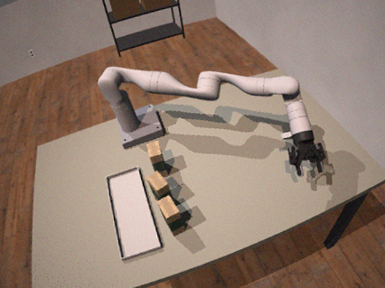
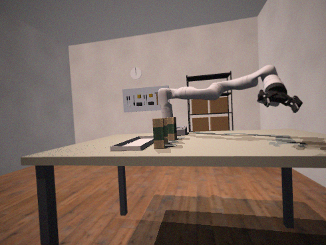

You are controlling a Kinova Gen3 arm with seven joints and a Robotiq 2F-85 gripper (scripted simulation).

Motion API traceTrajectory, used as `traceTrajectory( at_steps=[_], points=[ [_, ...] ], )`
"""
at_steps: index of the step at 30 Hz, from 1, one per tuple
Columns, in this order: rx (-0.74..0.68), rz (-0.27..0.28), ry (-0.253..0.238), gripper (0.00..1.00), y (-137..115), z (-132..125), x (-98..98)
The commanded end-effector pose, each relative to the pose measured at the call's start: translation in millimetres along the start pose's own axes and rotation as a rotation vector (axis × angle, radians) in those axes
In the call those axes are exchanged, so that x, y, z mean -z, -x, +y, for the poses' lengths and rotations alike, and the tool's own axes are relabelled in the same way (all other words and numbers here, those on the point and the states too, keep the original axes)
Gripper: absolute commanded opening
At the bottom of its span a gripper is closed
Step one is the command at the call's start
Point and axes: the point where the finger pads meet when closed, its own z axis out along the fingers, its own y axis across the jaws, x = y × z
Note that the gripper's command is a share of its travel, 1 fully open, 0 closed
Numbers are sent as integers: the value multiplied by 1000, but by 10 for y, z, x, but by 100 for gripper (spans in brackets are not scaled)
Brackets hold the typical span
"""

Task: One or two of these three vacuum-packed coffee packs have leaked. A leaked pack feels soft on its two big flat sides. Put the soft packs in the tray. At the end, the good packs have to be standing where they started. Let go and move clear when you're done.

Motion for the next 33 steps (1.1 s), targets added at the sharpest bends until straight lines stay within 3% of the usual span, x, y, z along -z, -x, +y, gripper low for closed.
traceTrajectory(
  at_steps=[1, 10, 13, 23, 27, 29, 33],
  points=[
    [-11, -8, -12, 100, 149, -127, 24],
    [1, -7, -91, 100, 555, -740, 91],
    [2, -5, -102, 100, 601, -831, 102],
    [12, 60, -227, 100, 931, -1977, 263],
    [13, 115, -275, 100, 940, -2519, 359],
    [13, 115, -275, 100, 940, -2519, 359],
    [12, 187, -315, 100, 850, -3072, 474]
  ],
)
